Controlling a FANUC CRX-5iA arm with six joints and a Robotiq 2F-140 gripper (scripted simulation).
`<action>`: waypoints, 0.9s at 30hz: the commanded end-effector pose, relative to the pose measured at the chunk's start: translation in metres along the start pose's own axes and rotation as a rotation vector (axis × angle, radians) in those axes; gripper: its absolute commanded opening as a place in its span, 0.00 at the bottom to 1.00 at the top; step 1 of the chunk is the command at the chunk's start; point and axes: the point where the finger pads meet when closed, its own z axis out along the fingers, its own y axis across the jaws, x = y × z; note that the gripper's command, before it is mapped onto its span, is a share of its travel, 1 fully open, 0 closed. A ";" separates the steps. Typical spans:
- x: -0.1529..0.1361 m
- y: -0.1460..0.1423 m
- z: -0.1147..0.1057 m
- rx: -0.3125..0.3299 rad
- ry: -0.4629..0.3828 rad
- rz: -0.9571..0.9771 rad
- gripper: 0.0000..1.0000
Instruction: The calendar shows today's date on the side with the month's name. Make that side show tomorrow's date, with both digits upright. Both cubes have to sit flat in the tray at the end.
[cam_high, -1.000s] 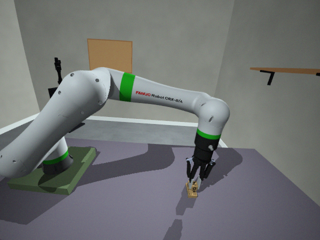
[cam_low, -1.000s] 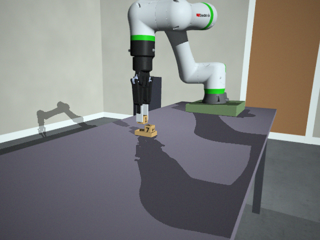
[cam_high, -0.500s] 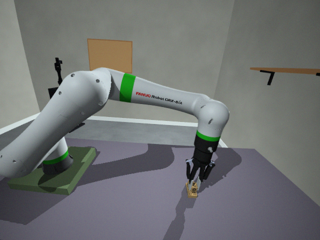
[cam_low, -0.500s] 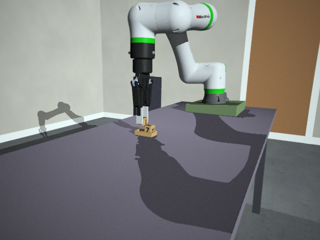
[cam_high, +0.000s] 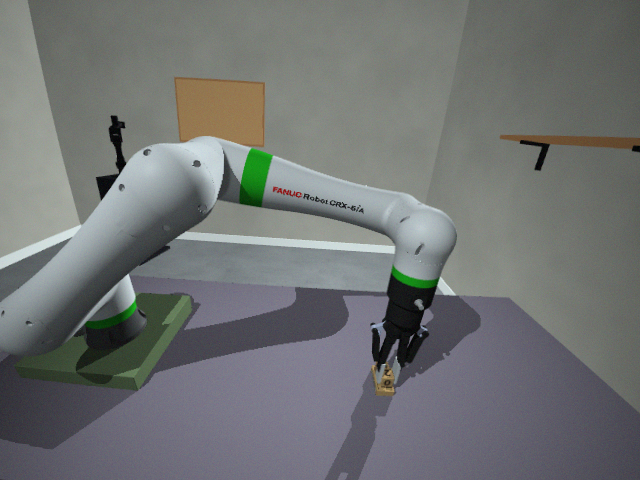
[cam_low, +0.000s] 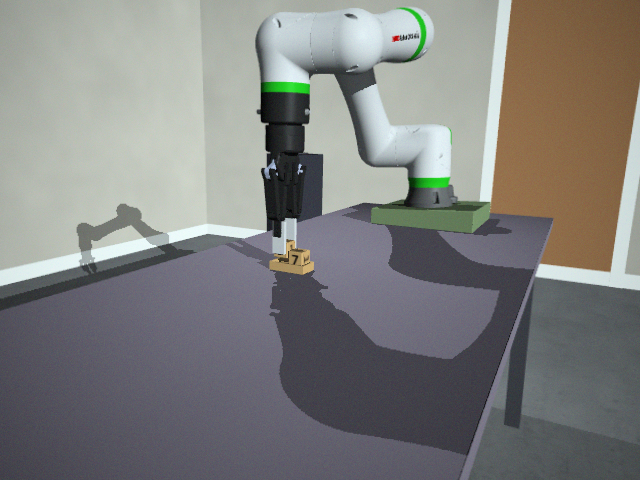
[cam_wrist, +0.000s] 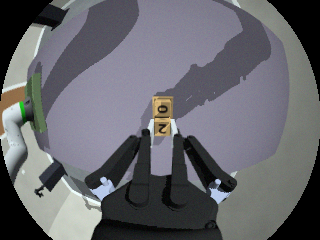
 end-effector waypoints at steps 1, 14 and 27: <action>0.000 0.000 0.001 -0.001 0.000 0.000 0.25; 0.000 0.000 0.005 -0.001 0.000 0.000 0.25; 0.000 0.000 0.005 -0.001 0.000 0.000 0.25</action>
